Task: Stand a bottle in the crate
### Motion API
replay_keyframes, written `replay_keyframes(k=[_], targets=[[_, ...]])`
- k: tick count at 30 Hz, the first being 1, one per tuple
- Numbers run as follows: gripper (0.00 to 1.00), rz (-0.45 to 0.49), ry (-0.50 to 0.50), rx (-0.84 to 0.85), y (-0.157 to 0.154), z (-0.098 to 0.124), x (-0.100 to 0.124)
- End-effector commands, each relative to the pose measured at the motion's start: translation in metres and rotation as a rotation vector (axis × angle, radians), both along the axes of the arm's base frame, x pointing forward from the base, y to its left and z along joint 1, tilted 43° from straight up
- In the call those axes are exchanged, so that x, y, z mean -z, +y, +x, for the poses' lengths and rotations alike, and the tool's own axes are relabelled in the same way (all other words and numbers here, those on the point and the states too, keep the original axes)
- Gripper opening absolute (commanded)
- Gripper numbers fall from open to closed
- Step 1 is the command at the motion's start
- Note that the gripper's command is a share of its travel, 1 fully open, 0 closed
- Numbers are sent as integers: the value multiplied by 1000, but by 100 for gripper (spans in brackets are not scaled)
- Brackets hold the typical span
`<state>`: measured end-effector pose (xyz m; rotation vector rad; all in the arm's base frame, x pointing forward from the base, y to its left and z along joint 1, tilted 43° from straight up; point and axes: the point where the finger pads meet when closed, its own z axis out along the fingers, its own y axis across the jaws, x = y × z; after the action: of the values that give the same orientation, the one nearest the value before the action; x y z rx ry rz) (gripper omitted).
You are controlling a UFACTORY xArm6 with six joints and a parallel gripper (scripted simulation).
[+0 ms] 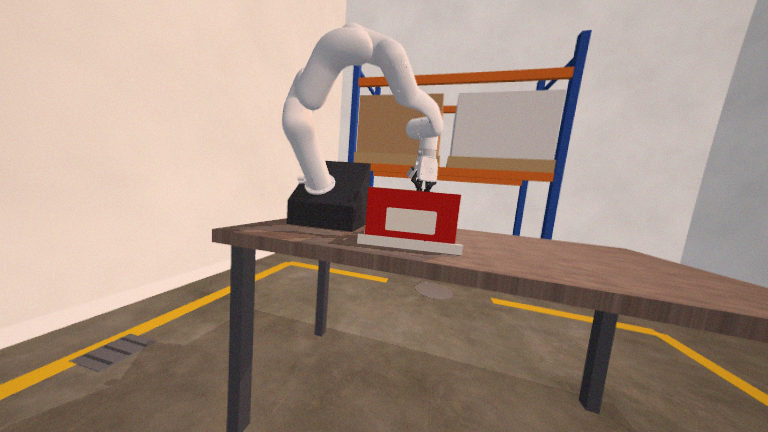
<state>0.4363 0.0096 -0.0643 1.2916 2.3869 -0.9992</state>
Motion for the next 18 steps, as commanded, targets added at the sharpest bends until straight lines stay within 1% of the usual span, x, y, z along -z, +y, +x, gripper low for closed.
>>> replay_keyframes(k=[1, 18], targets=[[0, 2, -4, -2, 5, 2, -6], [0, 2, -4, -2, 14, 4, -17]])
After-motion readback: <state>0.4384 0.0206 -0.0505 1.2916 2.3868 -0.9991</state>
